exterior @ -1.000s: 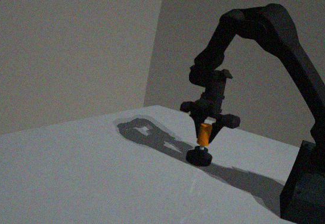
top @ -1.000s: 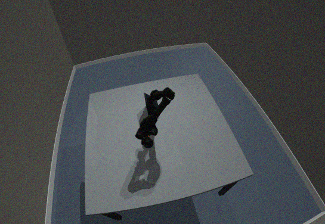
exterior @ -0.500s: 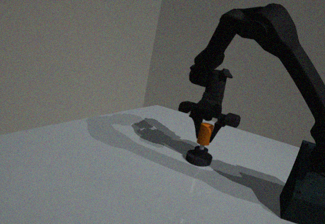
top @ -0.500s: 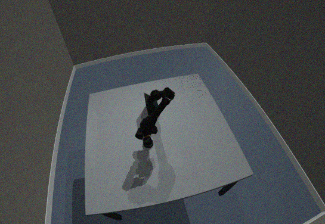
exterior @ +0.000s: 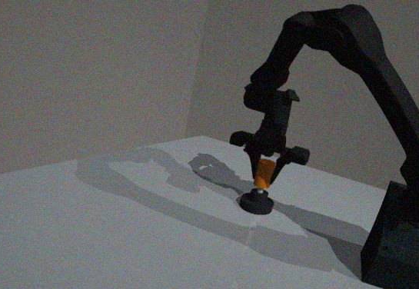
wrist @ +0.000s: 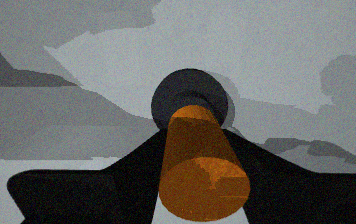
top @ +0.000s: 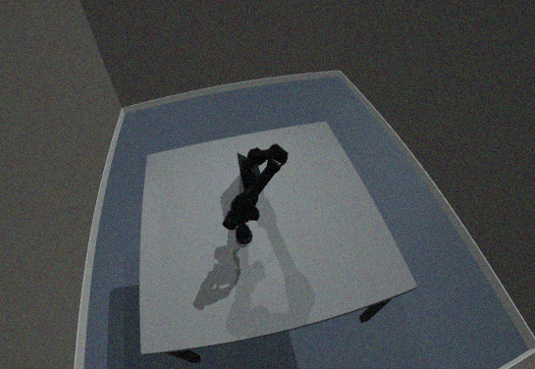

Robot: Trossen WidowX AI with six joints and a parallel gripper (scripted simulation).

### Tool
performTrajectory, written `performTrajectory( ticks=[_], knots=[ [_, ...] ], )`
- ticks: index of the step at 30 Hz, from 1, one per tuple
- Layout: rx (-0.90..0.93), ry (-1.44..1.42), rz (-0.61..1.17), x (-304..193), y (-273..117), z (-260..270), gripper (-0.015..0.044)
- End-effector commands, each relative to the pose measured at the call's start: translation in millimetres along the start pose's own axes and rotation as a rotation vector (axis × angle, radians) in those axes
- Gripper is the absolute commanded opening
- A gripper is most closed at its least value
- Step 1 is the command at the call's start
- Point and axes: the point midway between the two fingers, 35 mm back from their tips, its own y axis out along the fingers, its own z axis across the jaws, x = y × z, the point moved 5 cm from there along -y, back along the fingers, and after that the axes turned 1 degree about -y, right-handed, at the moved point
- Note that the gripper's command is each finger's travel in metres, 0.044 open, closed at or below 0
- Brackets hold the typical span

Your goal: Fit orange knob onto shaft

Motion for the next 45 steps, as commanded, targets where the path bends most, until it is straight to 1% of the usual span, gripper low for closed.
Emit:
performTrajectory(
  ticks=[1, 5, 11, 29, 34, 36, 41, 45],
  knots=[
    [-0.002, -0.006, -0.001, 0.6, -2.9, -0.4, 0.0000],
    [-0.002, -0.032, -0.001, 0.6, -4.0, -0.8, 0.0000],
    [-0.002, -0.216, -0.001, -0.8, -2.8, -0.6, 0.0000],
    [-0.002, -0.216, -0.001, 0.5, 0.7, -0.4, 0.0000],
    [-0.002, -0.216, -0.001, 0.5, -4.0, -1.0, 0.0000],
    [-0.002, -0.242, -0.001, 0.5, -4.1, -1.1, 0.0000],
    [-0.002, -0.415, -0.001, -0.6, -3.5, -1.2, 0.0000],
    [-0.002, -0.425, -0.001, -0.7, -1.2, -0.7, 0.0000]
  ],
)
